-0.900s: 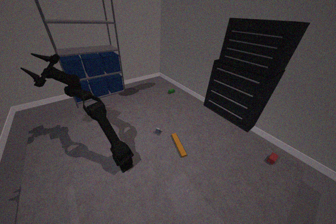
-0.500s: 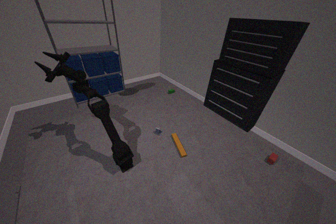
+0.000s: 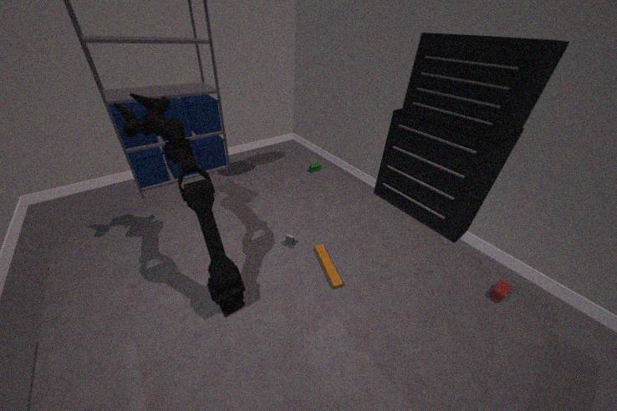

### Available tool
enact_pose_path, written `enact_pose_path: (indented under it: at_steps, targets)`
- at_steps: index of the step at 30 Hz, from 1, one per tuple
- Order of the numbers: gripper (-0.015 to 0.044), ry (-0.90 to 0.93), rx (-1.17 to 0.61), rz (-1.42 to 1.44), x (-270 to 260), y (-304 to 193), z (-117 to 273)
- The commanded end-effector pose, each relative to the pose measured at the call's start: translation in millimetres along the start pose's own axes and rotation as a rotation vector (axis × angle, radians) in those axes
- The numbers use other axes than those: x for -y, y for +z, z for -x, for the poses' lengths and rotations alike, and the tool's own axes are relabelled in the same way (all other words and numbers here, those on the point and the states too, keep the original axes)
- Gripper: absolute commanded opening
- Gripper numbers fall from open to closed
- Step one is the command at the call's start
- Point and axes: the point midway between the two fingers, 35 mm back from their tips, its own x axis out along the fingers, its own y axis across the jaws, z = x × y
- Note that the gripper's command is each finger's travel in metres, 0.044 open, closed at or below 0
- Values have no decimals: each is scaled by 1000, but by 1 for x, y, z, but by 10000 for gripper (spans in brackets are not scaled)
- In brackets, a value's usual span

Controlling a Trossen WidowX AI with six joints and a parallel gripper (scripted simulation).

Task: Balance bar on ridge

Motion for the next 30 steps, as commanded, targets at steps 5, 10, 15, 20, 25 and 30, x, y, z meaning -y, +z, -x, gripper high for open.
enact_pose_path:
  at_steps: [5,10,15,20,25,30]
  targets:
    - [315,162,112,-96,-57,8,39]
    - [315,295,183,-183,-95,14,70]
    - [315,436,240,-268,-130,17,105]
    - [315,584,283,-351,-162,18,145]
    - [315,740,312,-433,-190,16,189]
    - [315,903,326,-512,-213,11,237]
